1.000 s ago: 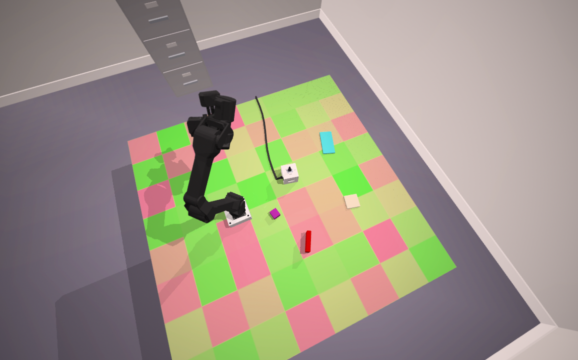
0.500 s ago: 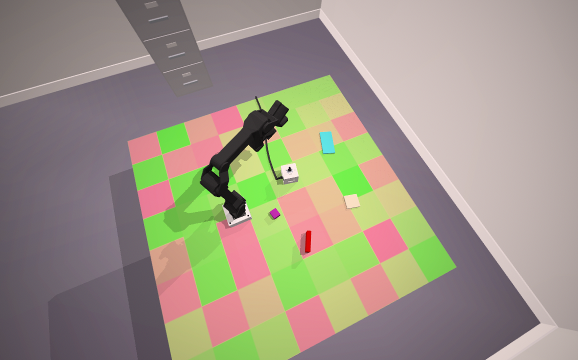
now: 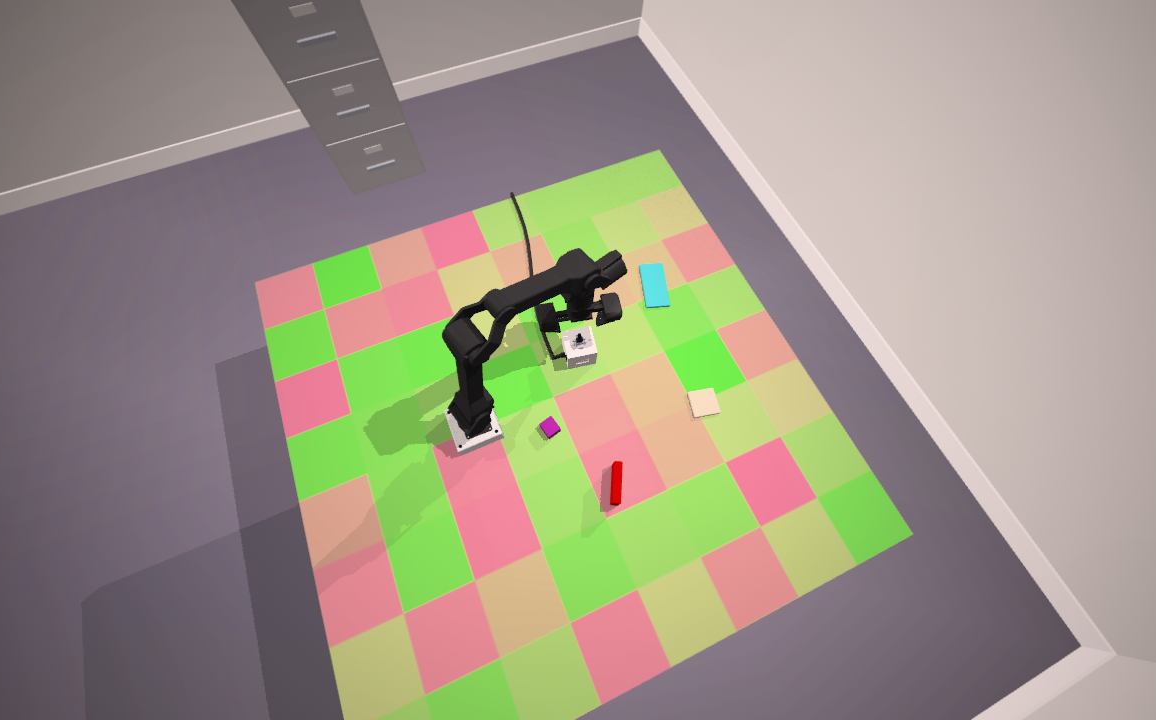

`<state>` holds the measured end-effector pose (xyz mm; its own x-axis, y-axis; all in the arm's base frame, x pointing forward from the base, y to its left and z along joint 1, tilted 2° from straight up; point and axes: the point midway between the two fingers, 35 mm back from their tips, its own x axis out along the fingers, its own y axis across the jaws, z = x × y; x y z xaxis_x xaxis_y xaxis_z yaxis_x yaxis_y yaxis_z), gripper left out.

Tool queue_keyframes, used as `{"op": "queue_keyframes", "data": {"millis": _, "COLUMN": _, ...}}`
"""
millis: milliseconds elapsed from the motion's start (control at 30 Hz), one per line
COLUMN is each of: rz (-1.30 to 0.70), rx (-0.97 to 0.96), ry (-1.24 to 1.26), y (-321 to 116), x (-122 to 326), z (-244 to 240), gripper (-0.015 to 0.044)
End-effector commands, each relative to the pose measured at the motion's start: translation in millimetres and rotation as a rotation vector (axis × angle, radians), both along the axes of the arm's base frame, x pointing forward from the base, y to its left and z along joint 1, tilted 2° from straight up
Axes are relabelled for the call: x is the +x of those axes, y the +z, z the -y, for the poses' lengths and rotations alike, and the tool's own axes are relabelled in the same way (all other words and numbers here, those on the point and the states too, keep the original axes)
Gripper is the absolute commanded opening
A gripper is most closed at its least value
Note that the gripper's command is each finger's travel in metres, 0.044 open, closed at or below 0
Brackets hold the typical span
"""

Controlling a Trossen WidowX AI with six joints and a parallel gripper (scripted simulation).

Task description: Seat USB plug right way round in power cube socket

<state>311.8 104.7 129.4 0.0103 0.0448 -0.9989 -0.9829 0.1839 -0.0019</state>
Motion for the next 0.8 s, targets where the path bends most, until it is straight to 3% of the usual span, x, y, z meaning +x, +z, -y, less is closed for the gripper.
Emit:
{"op": "queue_keyframes", "data": {"millis": 0, "rz": -0.003, "rx": -0.015, "ry": -0.022, "y": -2.4, "x": 0.6, "z": 4.9, "gripper": 0.0440}}
{"op": "queue_keyframes", "data": {"millis": 767, "rz": -0.003, "rx": -0.016, "ry": -0.022, "y": -18.4, "x": 0.9, "z": 5.2, "gripper": 0.0440}}
